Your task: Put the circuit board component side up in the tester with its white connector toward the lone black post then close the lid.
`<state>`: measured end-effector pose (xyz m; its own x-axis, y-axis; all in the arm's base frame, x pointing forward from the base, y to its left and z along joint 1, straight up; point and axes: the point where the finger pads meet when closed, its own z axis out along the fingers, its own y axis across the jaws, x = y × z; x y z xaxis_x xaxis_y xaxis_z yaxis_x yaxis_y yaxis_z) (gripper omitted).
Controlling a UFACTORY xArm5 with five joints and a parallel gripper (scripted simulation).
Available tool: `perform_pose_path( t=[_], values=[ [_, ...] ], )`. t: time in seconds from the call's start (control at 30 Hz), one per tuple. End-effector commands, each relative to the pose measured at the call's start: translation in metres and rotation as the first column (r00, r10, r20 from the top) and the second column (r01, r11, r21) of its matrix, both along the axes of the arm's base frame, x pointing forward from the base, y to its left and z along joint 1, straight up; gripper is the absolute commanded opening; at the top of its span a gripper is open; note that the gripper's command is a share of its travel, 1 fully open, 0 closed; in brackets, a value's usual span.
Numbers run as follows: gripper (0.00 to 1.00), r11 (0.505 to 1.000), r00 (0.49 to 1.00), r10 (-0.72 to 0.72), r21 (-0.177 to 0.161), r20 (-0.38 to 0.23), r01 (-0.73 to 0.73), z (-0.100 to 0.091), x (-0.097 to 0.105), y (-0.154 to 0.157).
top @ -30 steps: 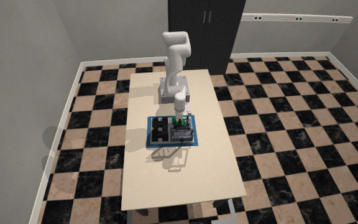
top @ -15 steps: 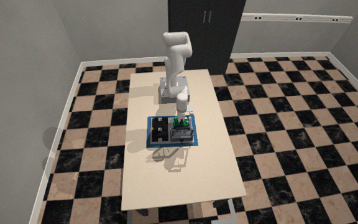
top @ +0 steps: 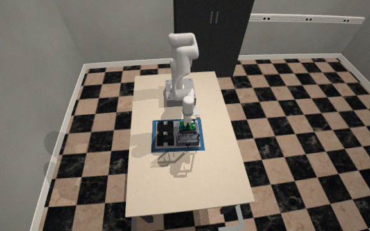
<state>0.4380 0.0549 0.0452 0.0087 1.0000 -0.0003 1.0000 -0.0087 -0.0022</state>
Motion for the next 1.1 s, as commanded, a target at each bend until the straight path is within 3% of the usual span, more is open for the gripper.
perform_pose_path(
  t=[0.0,0.67,1.07],
  values=[
    [0.79,1.0,1.0,0.0,0.001,0.004,0.0,0.001,0.001,0.0],
    [0.79,1.0,1.0,0.0,0.001,0.004,0.0,-0.001,0.001,0.0],
    [0.79,1.0,1.0,0.0,0.001,0.004,0.0,-0.017,0.001,0.0]
  ],
)
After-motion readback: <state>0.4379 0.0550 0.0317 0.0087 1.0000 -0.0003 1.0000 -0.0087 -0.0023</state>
